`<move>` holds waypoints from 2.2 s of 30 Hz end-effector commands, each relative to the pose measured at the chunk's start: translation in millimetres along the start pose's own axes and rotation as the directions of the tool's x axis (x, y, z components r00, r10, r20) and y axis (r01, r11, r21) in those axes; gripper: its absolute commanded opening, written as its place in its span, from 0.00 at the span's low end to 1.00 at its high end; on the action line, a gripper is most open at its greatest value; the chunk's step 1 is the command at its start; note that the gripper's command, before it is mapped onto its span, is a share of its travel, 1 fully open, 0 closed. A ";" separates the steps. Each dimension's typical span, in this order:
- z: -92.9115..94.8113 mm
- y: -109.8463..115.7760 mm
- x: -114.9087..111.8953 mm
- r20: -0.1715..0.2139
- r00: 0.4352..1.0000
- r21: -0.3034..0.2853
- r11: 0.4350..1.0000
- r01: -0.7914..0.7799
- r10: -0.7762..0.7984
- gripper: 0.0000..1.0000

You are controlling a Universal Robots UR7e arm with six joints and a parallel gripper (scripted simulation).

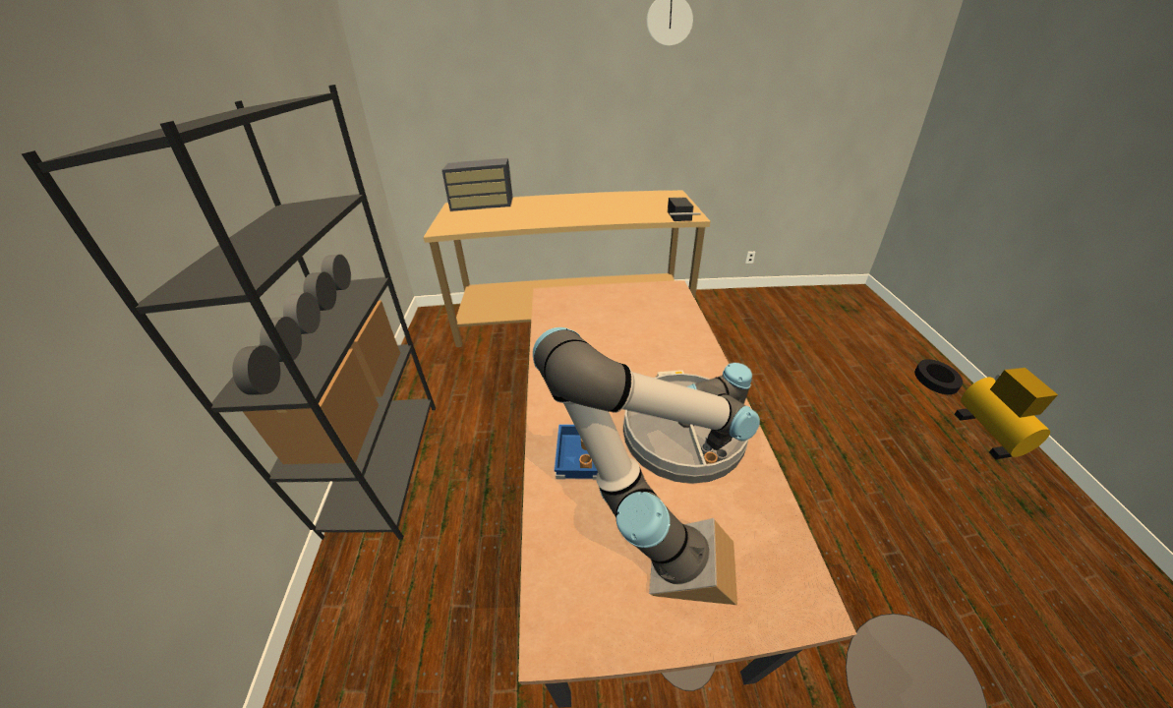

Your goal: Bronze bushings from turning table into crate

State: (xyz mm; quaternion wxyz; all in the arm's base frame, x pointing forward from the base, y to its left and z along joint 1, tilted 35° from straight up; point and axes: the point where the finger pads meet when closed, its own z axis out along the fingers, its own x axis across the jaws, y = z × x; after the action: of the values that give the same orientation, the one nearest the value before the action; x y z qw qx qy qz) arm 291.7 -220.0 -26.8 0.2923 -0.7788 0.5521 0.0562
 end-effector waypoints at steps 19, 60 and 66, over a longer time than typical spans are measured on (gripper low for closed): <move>0.1 0.0 0.6 -0.002 1.000 0.000 1.000 0.000 0.000 0.00; -1.6 -0.1 3.7 -0.011 1.000 0.000 1.000 0.002 -0.002 0.00; -1.6 -0.1 3.7 -0.011 1.000 0.000 1.000 0.002 -0.002 0.00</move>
State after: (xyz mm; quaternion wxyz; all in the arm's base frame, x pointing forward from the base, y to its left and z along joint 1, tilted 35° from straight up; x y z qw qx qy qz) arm 292.8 -223.4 -27.1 0.2894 -0.7797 0.5528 0.0520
